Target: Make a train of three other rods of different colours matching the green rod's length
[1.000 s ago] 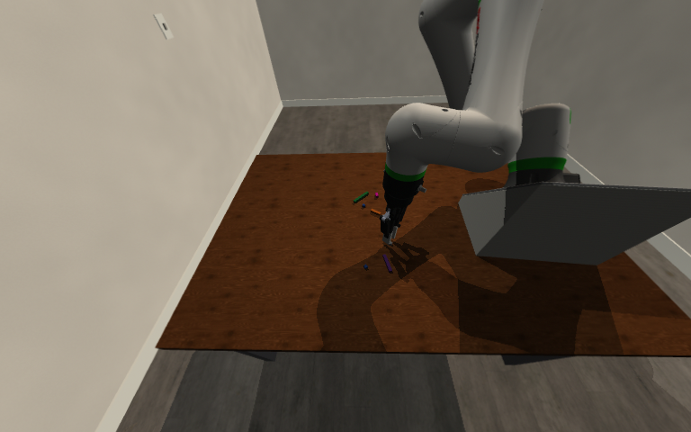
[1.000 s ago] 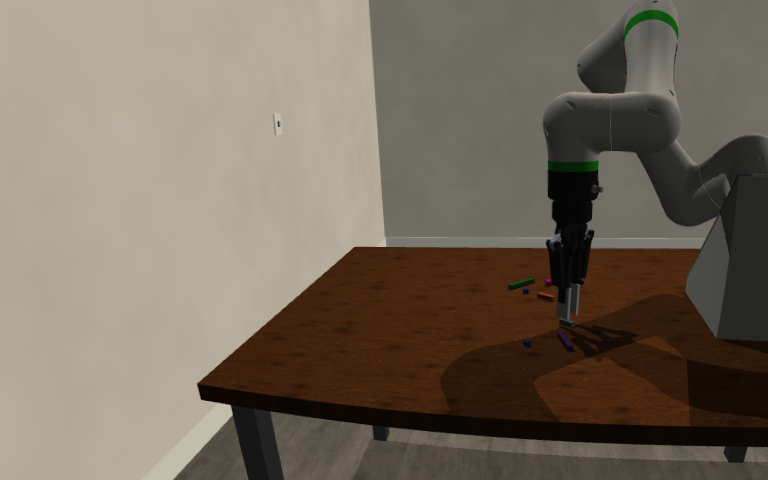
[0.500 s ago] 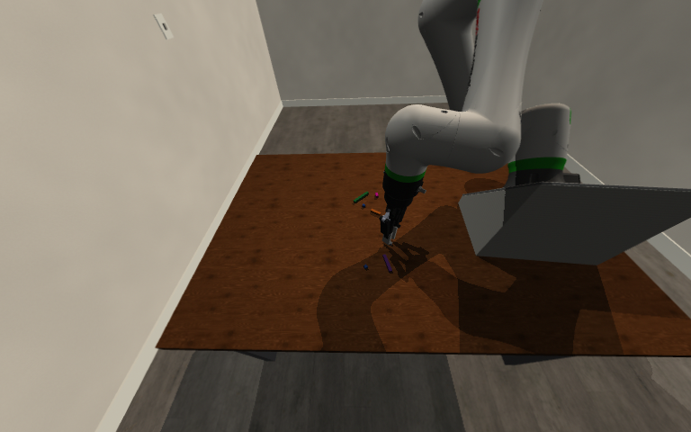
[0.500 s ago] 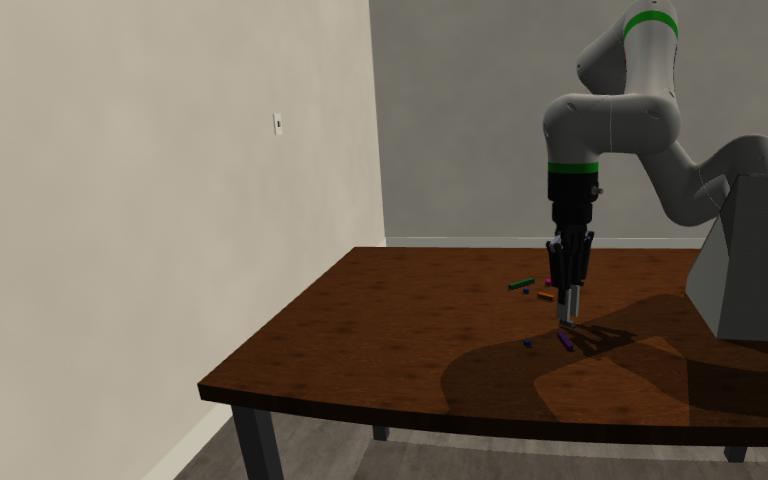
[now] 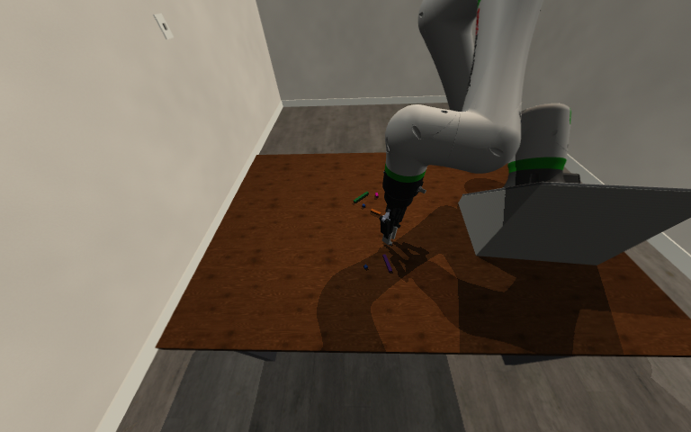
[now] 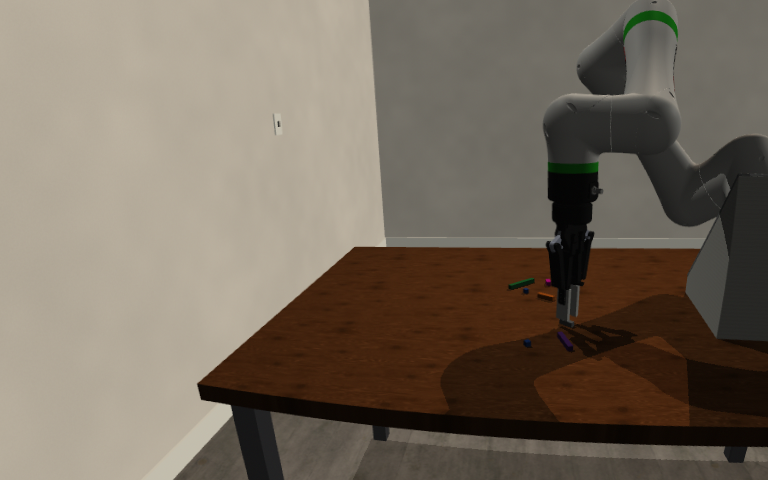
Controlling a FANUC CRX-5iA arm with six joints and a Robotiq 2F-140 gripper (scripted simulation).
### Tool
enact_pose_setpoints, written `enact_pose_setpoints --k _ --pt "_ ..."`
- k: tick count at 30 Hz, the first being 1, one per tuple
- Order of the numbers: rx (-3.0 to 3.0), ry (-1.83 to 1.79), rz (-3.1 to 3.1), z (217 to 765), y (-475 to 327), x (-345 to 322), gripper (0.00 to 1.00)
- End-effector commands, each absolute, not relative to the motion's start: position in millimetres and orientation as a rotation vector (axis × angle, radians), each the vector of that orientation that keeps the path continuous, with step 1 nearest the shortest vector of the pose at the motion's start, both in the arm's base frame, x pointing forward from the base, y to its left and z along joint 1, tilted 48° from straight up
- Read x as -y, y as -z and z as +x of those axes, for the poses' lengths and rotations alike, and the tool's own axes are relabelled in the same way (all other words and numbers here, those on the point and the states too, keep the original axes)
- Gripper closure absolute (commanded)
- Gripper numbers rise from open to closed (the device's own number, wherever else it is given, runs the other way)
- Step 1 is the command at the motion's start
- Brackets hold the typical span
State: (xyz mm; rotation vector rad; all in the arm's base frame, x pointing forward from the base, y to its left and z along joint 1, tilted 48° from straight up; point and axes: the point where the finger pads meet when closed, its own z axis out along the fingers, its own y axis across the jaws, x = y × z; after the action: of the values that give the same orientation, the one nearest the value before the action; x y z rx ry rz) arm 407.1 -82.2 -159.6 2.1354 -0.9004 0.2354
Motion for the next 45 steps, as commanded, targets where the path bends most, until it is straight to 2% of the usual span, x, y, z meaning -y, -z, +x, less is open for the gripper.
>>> enact_pose_setpoints --k 1,45 --pt "0.900 -0.236 2.136 407 160 82 0.85" --pt "0.900 -0.236 2.136 405 171 94 0.85"
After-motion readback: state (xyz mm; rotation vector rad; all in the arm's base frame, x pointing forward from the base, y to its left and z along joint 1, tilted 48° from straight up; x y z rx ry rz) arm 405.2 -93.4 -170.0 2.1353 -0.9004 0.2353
